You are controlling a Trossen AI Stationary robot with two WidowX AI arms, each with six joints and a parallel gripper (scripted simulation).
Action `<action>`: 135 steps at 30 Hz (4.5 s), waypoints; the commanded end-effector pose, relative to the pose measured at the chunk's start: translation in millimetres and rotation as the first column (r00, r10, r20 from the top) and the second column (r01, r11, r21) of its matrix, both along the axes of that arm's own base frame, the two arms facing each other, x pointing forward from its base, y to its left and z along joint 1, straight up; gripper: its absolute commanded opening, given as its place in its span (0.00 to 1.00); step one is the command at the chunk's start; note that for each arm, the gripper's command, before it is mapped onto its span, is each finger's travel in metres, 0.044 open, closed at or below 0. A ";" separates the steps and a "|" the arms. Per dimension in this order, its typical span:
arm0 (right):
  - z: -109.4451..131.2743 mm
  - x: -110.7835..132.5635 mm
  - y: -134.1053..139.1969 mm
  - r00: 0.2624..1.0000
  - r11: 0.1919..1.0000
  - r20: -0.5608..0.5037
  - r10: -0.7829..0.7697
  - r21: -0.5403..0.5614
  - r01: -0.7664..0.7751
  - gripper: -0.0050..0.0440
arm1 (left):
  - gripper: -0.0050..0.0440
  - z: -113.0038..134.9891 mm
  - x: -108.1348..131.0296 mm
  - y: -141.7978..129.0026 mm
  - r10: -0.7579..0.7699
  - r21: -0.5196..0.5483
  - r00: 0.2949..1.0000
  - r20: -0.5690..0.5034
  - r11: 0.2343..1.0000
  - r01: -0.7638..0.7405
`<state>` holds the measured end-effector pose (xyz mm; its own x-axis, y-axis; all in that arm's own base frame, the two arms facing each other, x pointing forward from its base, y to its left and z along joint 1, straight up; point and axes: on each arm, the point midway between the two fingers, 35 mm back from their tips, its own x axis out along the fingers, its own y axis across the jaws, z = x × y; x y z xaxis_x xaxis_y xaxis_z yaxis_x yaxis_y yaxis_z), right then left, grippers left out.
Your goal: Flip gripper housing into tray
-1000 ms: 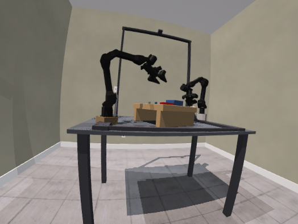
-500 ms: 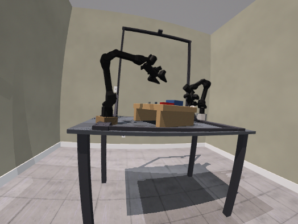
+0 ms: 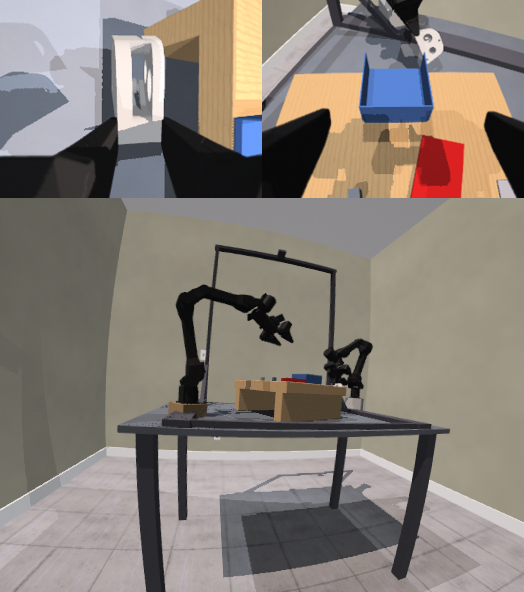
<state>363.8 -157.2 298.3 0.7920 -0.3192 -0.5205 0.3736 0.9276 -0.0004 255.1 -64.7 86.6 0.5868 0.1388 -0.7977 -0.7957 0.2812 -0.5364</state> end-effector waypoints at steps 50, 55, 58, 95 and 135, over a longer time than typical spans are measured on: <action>9.8 -1.2 -0.1 1.000 1.000 0.023 -0.004 -0.010 0.004 0.99 | 0.33 53.1 1.5 -0.5 0.003 -0.011 1.000 0.025 1.000 -0.002; 9.8 -1.2 -0.1 1.000 1.000 0.023 -0.004 -0.010 0.004 0.99 | 0.33 57.1 1.4 -0.4 0.003 -0.011 1.000 0.025 1.000 -0.002; 9.8 -1.2 -0.1 1.000 1.000 0.023 -0.004 -0.010 0.004 0.99 | 0.33 59.1 1.4 -0.4 0.003 -0.011 1.000 0.025 1.000 -0.002; 9.8 -1.2 -0.1 1.000 1.000 0.023 -0.004 -0.010 0.004 0.99 | 0.33 92.0 0.7 -0.1 0.003 -0.011 1.000 0.025 1.000 -0.002; 9.8 -1.2 -0.1 1.000 1.000 0.023 -0.004 -0.010 0.004 0.99 | 0.33 127.8 0.1 0.2 0.003 -0.011 1.000 0.025 1.000 -0.002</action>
<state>363.8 -157.2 298.3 0.7920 -0.3192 -0.5205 0.3736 0.9276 -0.0004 253.0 -63.6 201.7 0.5849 0.1402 -0.7989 -0.7970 0.2821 -0.5341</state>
